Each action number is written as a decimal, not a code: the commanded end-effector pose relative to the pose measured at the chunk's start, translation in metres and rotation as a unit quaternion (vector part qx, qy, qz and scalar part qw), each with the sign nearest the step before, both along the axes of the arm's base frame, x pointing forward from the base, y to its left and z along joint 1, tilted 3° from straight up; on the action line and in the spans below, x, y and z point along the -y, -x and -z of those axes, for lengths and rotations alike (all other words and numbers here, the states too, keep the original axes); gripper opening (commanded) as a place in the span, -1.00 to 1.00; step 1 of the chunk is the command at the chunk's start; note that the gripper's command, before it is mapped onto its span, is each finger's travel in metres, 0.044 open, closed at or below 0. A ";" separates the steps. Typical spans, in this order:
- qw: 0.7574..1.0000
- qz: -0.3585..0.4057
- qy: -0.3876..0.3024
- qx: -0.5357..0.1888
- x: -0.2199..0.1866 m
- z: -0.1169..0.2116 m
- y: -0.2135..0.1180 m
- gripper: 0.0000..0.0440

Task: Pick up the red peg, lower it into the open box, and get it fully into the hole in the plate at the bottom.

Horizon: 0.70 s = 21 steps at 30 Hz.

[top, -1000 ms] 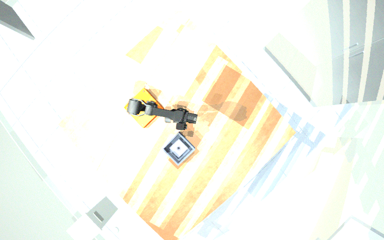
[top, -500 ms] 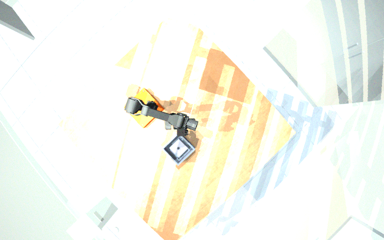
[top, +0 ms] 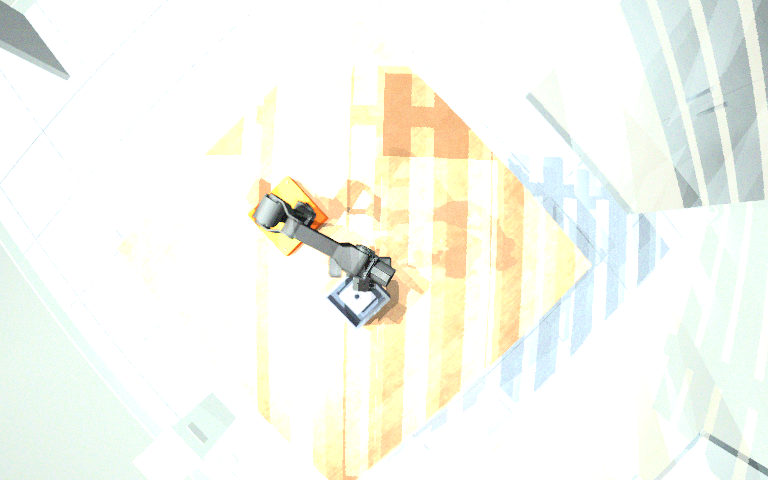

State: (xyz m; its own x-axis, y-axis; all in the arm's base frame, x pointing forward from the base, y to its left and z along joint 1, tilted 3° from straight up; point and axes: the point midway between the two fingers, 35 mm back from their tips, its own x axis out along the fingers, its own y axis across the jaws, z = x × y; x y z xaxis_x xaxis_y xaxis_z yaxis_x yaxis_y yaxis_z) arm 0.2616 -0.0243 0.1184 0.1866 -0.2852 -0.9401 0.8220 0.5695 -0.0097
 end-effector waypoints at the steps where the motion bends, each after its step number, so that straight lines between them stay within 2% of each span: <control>1: 1.000 0.004 -0.001 0.003 0.009 -0.002 -0.005 -1.00; 21: 0.998 0.057 -0.015 0.017 0.074 0.009 -0.037 -1.00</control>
